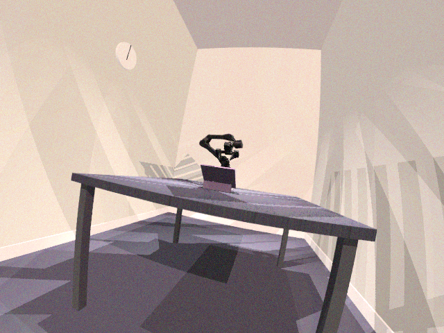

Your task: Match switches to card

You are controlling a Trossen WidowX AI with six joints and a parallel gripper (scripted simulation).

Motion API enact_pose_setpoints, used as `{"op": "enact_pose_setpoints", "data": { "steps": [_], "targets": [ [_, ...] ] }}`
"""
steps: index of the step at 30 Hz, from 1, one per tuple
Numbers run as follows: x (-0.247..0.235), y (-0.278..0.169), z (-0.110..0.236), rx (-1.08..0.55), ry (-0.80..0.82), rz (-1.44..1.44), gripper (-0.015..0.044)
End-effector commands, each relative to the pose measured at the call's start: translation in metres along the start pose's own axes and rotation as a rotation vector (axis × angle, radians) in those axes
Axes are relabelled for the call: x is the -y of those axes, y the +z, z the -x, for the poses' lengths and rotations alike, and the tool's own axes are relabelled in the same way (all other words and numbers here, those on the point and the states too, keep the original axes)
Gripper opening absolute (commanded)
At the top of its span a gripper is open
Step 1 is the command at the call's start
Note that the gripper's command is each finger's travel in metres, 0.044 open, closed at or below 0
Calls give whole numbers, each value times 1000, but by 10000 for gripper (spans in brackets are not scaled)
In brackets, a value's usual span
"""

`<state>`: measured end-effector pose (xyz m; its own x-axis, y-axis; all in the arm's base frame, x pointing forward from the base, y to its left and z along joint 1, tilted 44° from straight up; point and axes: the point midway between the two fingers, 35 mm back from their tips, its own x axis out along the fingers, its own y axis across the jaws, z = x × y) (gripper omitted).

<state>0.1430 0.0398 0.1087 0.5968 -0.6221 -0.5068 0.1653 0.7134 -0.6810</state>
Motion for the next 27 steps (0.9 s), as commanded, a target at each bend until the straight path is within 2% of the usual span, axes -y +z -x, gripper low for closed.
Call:
{"op": "enact_pose_setpoints", "data": {
  "steps": [1,9,15,27],
  "targets": [
    [-2,0,-1,-2,2,1,374],
    [-68,31,-62,-7,33,17,164],
    [-81,47,-99,15,-5,14,6],
    [-81,47,-101,13,-5,14,0]
  ]
}}
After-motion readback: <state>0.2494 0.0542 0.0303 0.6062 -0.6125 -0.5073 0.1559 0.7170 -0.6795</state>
